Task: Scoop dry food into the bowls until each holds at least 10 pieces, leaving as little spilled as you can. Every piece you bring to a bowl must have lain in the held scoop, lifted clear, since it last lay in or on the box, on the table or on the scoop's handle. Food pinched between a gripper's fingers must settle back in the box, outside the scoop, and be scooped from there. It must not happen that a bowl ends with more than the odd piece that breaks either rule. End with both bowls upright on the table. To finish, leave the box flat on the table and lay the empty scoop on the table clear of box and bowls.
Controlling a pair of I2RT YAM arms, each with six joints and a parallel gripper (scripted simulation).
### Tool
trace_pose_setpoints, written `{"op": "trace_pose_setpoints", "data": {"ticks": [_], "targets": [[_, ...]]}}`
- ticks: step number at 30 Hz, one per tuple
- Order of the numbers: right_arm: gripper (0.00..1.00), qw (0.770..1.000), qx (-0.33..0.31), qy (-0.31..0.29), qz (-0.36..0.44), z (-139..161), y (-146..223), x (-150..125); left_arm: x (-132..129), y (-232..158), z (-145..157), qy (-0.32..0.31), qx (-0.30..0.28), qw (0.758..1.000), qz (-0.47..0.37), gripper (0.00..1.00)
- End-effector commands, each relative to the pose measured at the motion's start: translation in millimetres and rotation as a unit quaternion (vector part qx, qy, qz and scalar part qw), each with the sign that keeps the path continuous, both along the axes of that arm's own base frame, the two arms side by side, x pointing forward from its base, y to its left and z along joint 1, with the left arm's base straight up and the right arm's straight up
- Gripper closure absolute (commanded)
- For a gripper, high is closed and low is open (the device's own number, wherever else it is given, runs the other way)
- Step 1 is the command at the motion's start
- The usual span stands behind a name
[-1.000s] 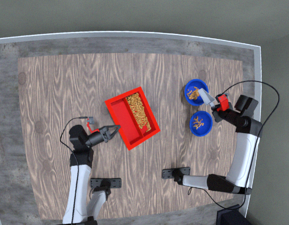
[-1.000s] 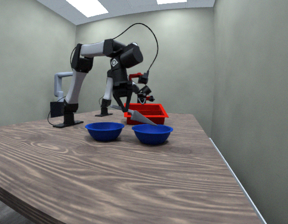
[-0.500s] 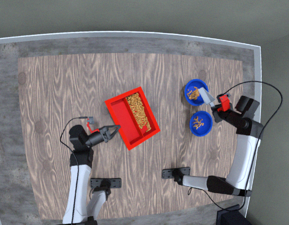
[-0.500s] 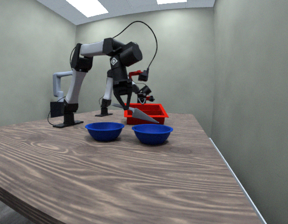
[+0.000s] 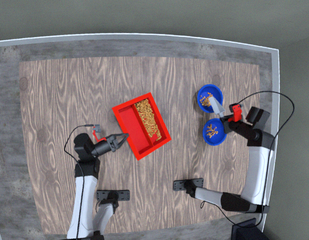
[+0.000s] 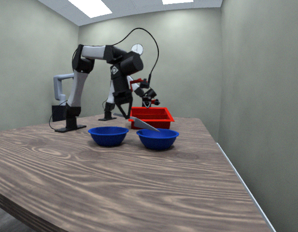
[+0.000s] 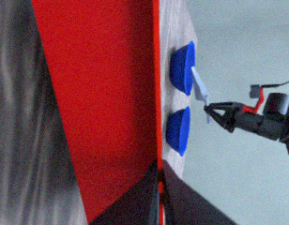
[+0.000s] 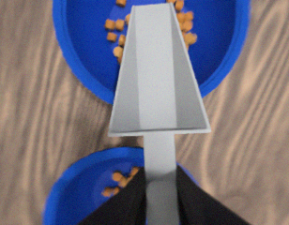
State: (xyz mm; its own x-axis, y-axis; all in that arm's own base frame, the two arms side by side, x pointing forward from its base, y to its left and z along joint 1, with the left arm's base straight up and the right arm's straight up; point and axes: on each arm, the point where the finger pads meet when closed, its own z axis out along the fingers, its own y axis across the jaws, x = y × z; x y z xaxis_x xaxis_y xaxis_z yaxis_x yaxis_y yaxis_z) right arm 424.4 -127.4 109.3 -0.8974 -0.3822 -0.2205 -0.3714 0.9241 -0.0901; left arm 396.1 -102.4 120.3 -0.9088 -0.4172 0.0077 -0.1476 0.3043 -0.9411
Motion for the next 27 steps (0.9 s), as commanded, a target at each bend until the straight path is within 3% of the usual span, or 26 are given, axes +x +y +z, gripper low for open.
{"op": "trace_pose_setpoints", "data": {"ticks": [1, 8, 27], "targets": [[1.00, 0.995, 0.009, -0.092, -0.048, 33, 0, 17, 9, -4, 40, -0.064, -0.003, 0.998, -0.014, 1.00], [1.00, 0.980, 0.065, -0.128, -0.137, 22, 13, 9, 9, -4, 40, -0.064, -0.003, 0.998, -0.014, 1.00], [1.00, 0.977, 0.061, -0.148, -0.140, 34, 6, 22, 9, -4, 40, -0.064, -0.003, 0.998, -0.014, 1.00]]}}
